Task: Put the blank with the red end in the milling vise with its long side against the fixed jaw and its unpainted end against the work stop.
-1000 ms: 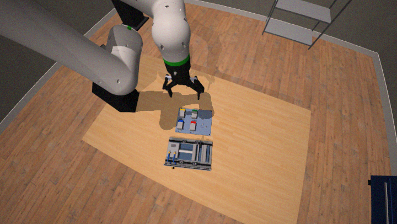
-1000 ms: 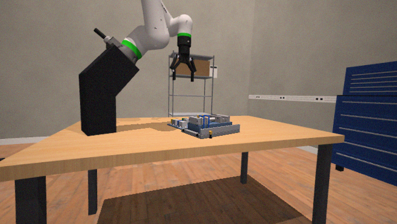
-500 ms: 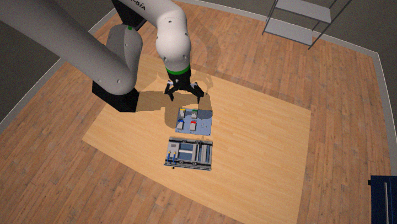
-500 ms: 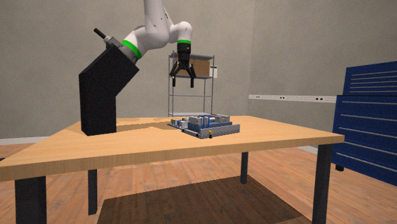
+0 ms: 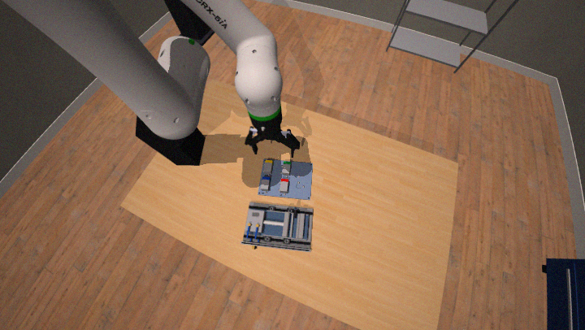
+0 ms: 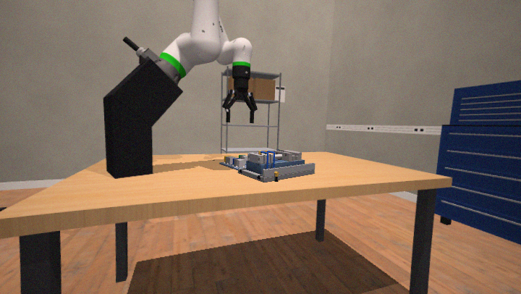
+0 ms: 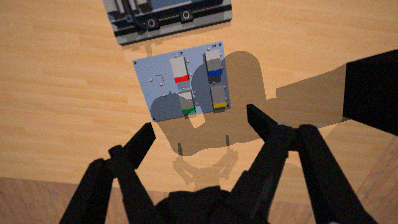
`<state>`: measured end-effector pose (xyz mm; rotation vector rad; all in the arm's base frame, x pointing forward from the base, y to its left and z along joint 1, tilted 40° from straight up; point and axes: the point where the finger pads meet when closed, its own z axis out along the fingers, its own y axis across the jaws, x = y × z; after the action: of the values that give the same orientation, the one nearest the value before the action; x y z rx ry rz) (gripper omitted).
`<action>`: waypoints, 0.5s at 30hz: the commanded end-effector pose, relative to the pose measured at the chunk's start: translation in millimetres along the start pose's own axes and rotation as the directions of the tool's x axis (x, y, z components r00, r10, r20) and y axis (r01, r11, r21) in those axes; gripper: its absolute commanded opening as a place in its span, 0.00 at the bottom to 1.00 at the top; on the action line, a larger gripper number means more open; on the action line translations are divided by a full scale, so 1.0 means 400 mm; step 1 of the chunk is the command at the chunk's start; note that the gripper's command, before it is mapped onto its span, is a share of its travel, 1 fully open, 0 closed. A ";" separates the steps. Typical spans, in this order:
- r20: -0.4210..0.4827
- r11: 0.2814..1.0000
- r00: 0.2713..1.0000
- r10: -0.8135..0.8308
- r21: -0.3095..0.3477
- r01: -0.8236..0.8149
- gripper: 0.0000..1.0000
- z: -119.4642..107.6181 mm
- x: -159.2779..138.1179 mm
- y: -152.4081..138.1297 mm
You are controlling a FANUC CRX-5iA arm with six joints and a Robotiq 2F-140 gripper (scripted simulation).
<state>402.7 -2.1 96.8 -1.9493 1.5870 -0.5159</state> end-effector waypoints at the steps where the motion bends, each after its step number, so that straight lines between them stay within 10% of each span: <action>1: 0.001 1.000 1.000 0.000 0.001 0.000 1.00 0.046 0.003 -0.006; 15: 0.001 1.000 1.000 0.000 0.001 0.000 1.00 0.034 -0.086 -0.032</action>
<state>412.3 26.4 94.2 -1.9518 1.5795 -0.5027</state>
